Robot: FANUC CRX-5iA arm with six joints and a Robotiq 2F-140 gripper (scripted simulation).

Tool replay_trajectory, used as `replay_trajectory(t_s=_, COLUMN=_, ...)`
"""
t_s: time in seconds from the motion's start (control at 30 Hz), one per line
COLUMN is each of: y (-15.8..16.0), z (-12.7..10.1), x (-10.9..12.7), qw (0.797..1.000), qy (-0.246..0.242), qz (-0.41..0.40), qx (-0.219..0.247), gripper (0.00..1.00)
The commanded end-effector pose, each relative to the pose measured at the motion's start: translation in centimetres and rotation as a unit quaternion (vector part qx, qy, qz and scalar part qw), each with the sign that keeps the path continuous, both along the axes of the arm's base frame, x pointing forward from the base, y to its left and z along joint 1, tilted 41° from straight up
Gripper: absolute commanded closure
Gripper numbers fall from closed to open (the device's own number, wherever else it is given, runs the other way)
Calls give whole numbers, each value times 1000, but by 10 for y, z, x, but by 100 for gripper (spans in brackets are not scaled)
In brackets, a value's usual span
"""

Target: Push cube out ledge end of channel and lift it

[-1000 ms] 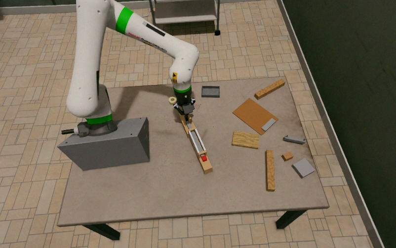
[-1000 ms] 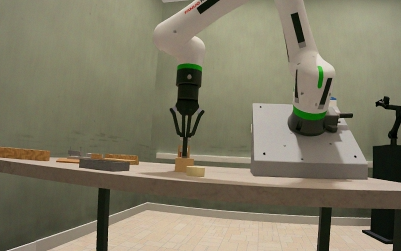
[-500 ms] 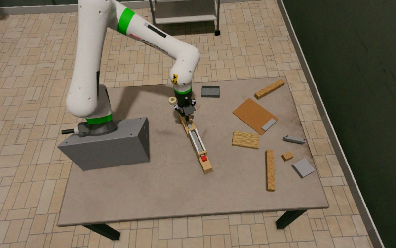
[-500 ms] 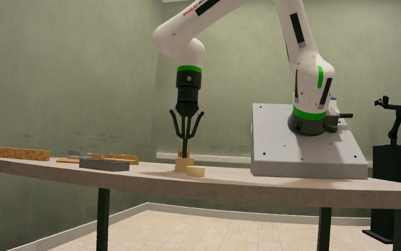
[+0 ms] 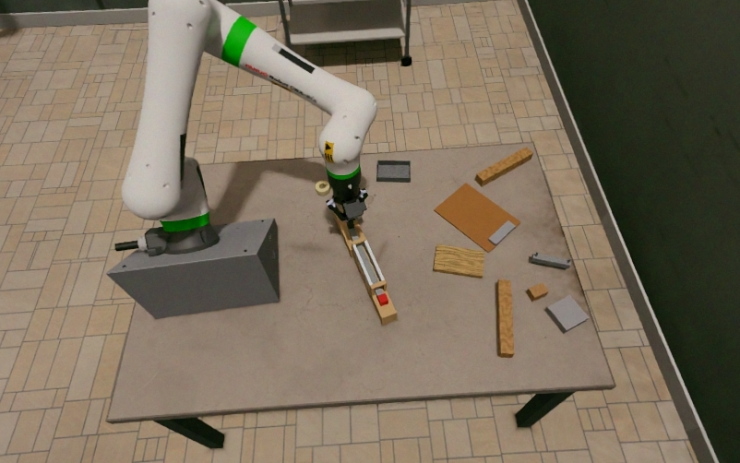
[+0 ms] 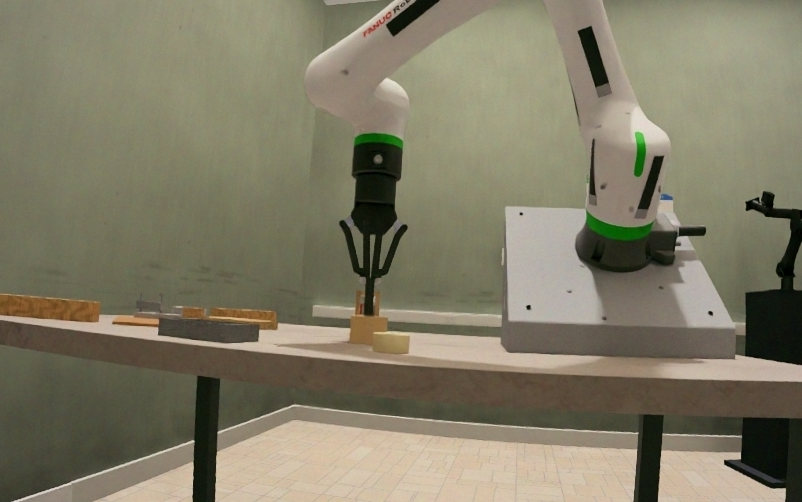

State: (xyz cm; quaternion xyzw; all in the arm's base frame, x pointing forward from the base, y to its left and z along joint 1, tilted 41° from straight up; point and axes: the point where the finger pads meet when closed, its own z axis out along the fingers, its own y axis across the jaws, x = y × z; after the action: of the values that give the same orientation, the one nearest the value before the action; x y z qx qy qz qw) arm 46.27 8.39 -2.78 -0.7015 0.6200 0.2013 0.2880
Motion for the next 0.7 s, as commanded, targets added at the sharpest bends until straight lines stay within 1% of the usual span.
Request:
replay_trajectory(t_s=0.0, y=-3, z=-2, x=1, qw=1000, qy=-1, qz=0, qx=0, gripper=90)
replay_trajectory(t_s=0.23, y=-8, z=-6, x=2, qw=1000, qy=-1, qz=0, qx=0, gripper=90)
replay_trajectory(t_s=0.37, y=-10, z=-4, x=2, qw=1000, qy=-1, qz=0, qx=0, gripper=90)
replay_trajectory(t_s=0.43, y=-20, z=8, x=1, qw=1000, qy=-1, qz=0, qx=0, gripper=90)
replay_trajectory(t_s=0.57, y=-48, z=40, x=-3, qw=1000, qy=-1, qz=0, qx=0, gripper=90)
replay_trajectory(t_s=0.67, y=-54, z=47, x=-3, qw=1000, qy=-1, qz=0, qx=0, gripper=90)
